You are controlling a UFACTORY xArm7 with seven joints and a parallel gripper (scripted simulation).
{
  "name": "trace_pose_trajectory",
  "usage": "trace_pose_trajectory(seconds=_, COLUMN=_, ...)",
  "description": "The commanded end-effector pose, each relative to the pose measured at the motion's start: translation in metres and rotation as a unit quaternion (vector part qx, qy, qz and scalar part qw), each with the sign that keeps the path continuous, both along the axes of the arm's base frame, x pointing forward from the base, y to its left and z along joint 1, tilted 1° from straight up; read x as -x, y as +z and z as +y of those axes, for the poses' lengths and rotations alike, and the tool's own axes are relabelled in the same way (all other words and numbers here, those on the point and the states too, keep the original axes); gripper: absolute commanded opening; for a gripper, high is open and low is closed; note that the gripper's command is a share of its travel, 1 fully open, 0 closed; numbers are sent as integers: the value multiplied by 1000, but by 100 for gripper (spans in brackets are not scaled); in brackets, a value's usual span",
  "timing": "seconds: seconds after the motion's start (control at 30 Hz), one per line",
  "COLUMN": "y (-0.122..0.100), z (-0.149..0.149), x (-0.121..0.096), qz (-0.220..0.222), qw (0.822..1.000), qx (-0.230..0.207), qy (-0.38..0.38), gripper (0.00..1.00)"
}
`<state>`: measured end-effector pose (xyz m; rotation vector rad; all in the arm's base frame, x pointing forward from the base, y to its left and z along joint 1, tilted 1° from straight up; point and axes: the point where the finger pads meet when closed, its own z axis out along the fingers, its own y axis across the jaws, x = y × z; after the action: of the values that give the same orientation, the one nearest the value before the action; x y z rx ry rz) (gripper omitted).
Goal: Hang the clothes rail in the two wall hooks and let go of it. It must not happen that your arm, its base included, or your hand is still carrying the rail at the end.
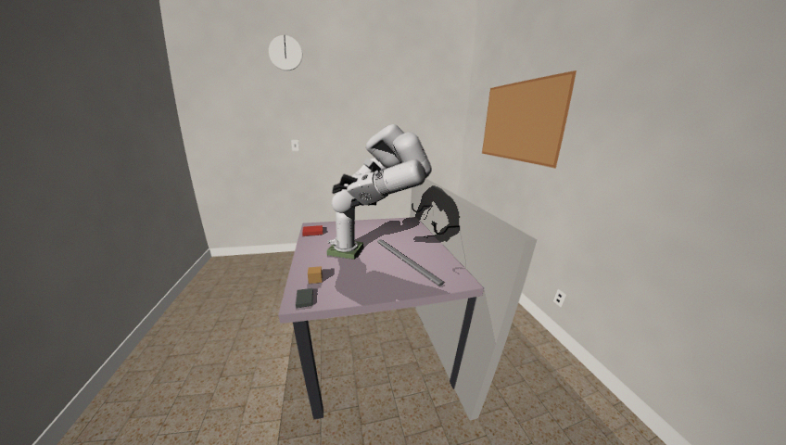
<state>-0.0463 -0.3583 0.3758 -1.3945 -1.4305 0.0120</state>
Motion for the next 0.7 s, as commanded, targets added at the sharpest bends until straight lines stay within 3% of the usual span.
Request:
trace_pose_trajectory(seconds=0.0, y=3, z=4, x=21, qz=-16, qw=999, qx=1, qy=-46, gripper=100)
trace_pose_trajectory(seconds=0.67, y=12, z=33, x=98, qz=-35, qw=995, qx=2, qy=-95, gripper=100)
